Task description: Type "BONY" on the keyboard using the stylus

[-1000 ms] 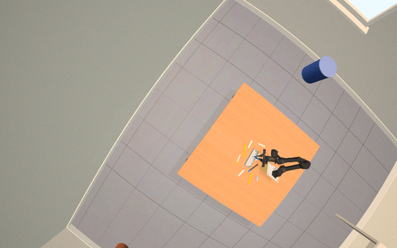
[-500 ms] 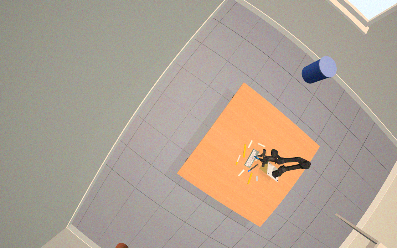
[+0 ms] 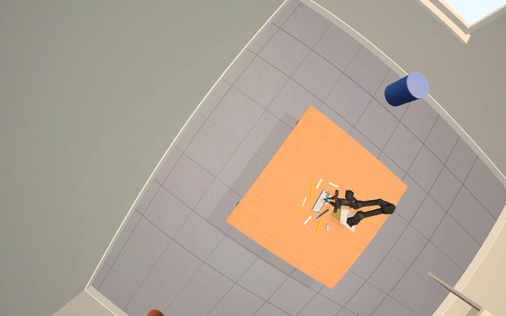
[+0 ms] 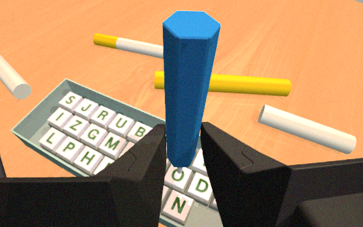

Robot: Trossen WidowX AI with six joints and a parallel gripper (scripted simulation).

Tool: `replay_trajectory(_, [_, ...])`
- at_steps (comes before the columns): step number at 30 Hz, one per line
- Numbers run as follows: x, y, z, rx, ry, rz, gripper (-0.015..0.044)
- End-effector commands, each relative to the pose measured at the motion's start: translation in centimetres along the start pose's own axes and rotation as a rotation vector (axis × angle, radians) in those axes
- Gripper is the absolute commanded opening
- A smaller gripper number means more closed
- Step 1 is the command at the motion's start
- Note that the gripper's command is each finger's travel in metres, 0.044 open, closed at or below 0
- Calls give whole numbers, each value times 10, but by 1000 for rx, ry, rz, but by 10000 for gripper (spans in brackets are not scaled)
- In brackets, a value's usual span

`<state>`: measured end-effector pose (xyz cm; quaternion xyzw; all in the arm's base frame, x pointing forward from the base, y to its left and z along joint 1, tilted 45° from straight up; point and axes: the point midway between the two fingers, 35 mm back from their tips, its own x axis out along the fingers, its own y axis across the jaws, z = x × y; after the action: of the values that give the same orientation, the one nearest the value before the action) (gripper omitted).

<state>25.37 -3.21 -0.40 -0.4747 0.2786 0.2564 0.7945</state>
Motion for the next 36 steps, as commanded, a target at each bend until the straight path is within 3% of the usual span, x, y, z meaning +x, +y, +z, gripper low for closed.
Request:
replay_trajectory(1, [2, 1, -2, -6, -5, 2, 81])
replay_trajectory(36, [2, 0, -1, -6, -4, 3, 81])
